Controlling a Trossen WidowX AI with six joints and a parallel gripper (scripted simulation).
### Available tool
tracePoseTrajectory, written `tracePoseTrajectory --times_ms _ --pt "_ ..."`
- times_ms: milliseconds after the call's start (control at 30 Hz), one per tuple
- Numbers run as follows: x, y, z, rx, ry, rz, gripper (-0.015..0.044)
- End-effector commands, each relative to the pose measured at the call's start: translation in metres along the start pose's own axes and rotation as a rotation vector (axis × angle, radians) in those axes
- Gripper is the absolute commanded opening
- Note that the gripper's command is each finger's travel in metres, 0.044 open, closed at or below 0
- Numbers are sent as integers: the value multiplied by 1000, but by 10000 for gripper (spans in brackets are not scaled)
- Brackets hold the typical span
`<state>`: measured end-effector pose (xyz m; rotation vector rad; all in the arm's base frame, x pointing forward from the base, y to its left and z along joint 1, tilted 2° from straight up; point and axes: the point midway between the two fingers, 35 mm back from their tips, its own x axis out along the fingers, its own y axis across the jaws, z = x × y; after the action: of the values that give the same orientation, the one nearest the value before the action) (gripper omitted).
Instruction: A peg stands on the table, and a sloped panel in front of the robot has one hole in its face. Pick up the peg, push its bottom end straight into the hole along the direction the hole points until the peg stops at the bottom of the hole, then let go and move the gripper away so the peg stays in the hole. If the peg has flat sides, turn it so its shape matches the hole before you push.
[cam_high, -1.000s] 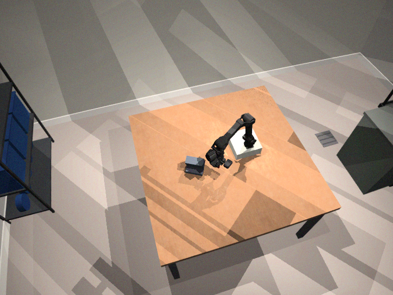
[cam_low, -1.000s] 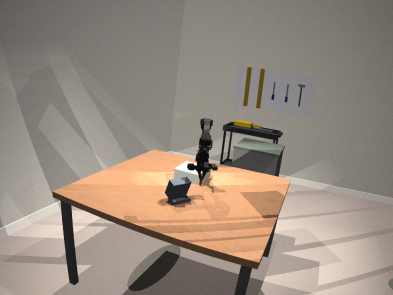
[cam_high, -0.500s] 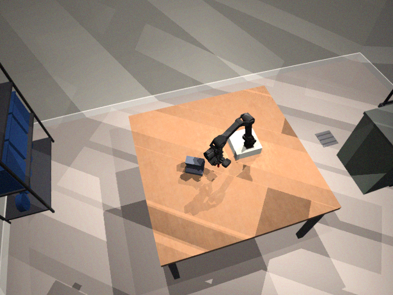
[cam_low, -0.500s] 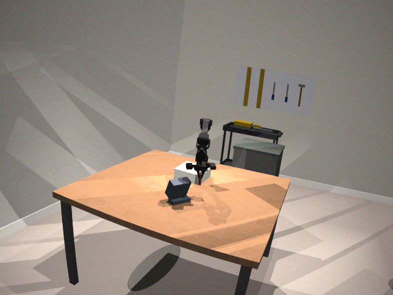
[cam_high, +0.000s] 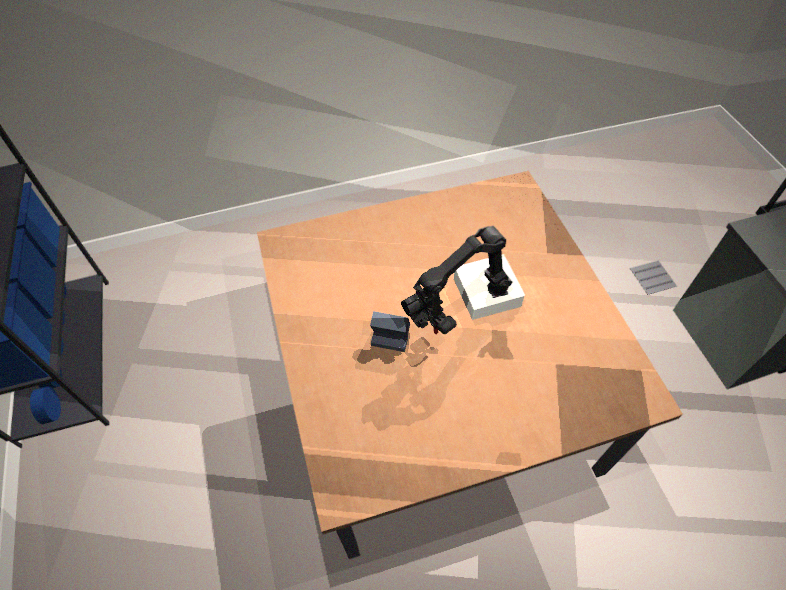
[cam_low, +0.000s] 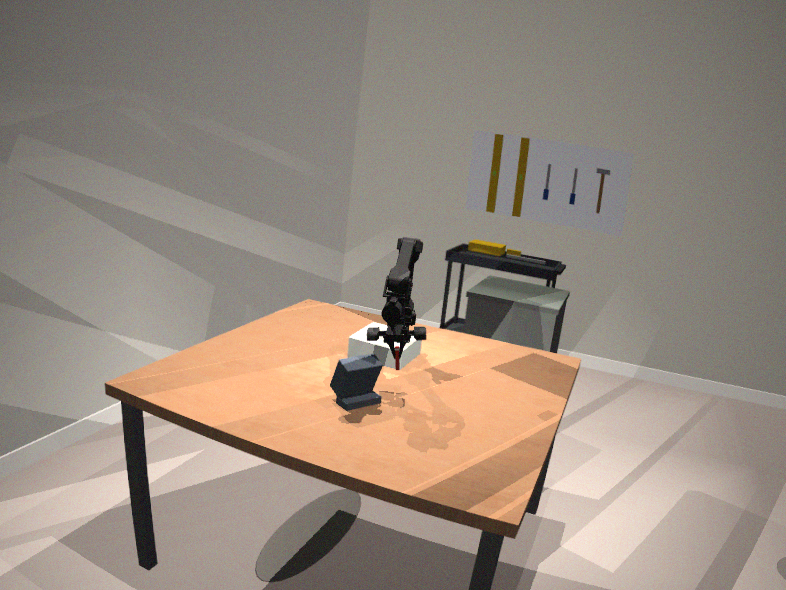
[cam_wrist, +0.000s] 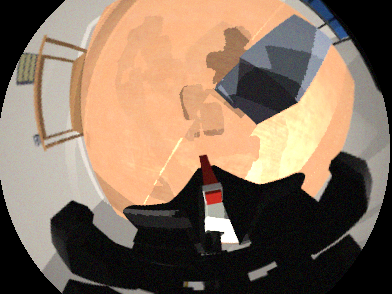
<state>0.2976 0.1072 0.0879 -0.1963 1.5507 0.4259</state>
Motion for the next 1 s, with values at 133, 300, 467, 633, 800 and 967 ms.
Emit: tracePoseTrajectory --times_ms 133,300,467,633,800,967 --pt "1 -6 1 89 9 46 0" --pt "2 -10 1 145 15 73 0" --pt "3 -15 1 201 21 100 0" --pt "3 -19 1 257 27 128 0" --pt "3 -23 1 313 33 155 0" --pt "4 -28 1 369 38 183 0"
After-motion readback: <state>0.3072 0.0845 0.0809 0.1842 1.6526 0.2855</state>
